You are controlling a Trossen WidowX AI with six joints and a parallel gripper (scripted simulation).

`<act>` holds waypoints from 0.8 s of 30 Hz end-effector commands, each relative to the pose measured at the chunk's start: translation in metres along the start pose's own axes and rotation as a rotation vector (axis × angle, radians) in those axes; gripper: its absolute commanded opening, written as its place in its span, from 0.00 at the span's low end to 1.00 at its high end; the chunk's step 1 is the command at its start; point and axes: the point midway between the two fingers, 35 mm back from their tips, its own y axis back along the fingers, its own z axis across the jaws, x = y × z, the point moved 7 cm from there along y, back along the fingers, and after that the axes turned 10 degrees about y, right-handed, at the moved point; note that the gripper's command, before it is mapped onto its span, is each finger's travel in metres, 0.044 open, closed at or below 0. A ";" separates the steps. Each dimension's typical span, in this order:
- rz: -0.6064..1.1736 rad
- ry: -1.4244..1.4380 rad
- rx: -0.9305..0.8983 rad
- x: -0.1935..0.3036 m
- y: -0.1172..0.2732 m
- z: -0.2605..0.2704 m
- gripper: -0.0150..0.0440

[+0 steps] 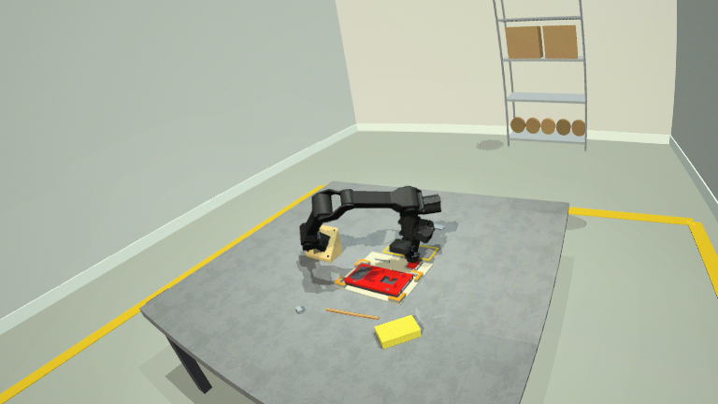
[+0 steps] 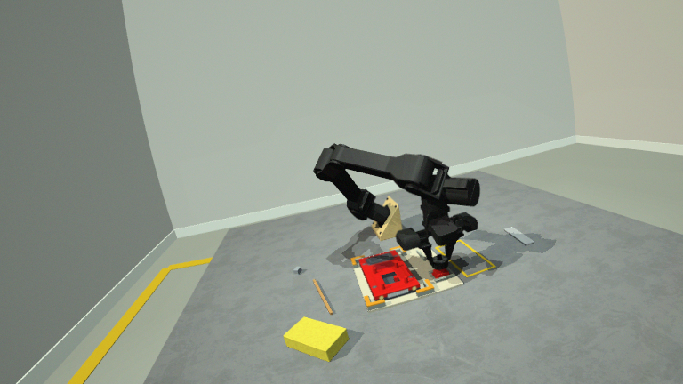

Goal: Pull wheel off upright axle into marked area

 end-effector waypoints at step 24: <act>-0.009 0.004 -0.002 0.000 0.014 0.002 0.25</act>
